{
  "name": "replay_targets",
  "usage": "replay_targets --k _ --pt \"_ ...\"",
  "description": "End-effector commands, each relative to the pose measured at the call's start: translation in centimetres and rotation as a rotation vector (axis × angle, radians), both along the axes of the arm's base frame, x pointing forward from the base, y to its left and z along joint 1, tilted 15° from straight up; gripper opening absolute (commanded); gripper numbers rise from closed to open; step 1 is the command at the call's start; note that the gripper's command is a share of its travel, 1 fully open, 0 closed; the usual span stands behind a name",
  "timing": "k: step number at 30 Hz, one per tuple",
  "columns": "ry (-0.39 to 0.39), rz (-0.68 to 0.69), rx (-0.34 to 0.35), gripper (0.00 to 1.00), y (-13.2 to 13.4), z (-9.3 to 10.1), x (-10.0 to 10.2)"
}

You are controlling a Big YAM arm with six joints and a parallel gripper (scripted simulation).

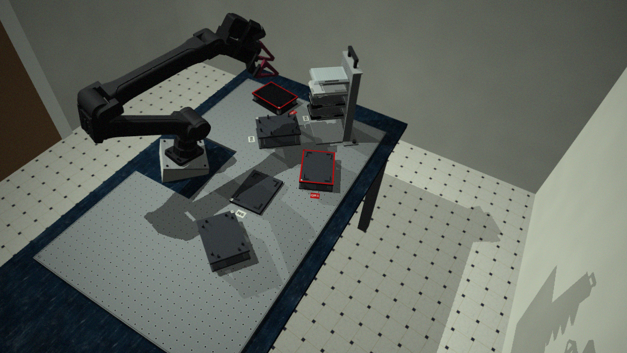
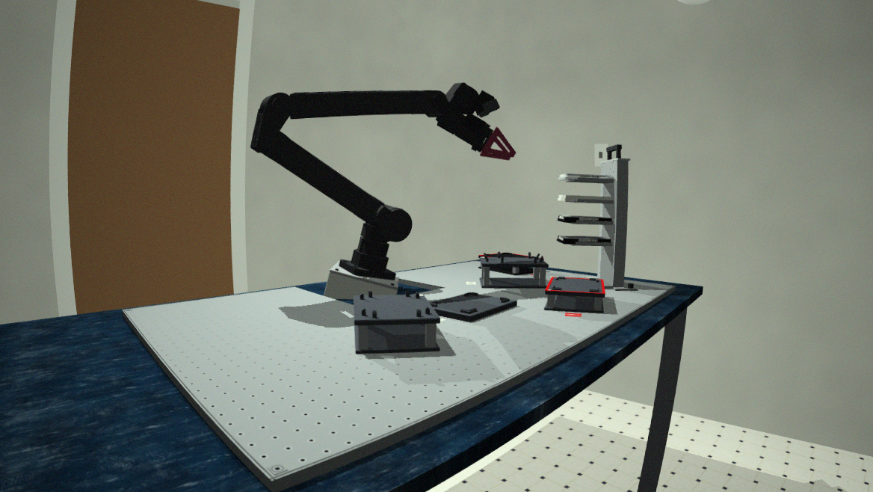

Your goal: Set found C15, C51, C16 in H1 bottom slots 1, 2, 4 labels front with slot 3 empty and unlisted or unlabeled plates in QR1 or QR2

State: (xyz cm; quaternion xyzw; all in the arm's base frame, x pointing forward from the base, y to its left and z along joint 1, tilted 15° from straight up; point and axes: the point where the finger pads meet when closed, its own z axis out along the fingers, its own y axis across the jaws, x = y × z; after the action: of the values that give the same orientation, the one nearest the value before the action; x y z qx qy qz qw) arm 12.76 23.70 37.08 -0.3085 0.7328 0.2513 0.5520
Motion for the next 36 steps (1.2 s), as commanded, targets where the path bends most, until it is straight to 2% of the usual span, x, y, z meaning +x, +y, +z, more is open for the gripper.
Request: replay_targets --k 1,5,6,7,10,11,12,15,17,18,19,20,22,24,29,31,33,34,36 --pt "-0.005 -0.003 0.052 1.00 -0.3 2.5 0.0" --pt "-0.005 -0.003 0.052 1.00 -0.3 2.5 0.0" --pt "-0.001 -0.011 0.033 1.00 0.2 1.1 0.4" --pt "-0.008 -0.009 0.020 1.00 0.4 0.6 0.5" --pt "-0.009 -0.008 0.019 1.00 0.5 0.6 0.6" --pt "-0.020 -0.008 0.085 1.00 0.1 4.3 0.6" --pt "-0.021 -0.008 0.082 1.00 0.3 4.1 0.7" --pt "-0.010 -0.008 0.019 1.00 1.1 0.2 1.1" --pt "-0.011 -0.008 0.022 1.00 1.3 0.3 1.3" --pt "-0.015 -0.008 0.038 1.00 1.3 1.2 1.4" --pt "-0.015 -0.008 0.036 1.00 1.4 1.0 1.5" --pt "-0.012 -0.008 0.022 1.00 1.6 0.1 1.7" --pt "-0.012 -0.008 0.019 1.00 1.8 -0.2 1.9" --pt "-0.018 -0.008 0.042 1.00 2.0 1.1 2.1" --pt "-0.012 -0.008 0.019 1.00 2.4 -0.5 2.4" --pt "-0.019 -0.008 0.041 1.00 2.6 0.7 2.6" --pt "-0.013 -0.008 0.019 1.00 2.8 -0.8 2.8" --pt "-0.013 -0.008 0.019 1.00 3.0 -0.9 2.9" --pt "-0.020 -0.008 0.042 1.00 3.1 0.4 3.1"
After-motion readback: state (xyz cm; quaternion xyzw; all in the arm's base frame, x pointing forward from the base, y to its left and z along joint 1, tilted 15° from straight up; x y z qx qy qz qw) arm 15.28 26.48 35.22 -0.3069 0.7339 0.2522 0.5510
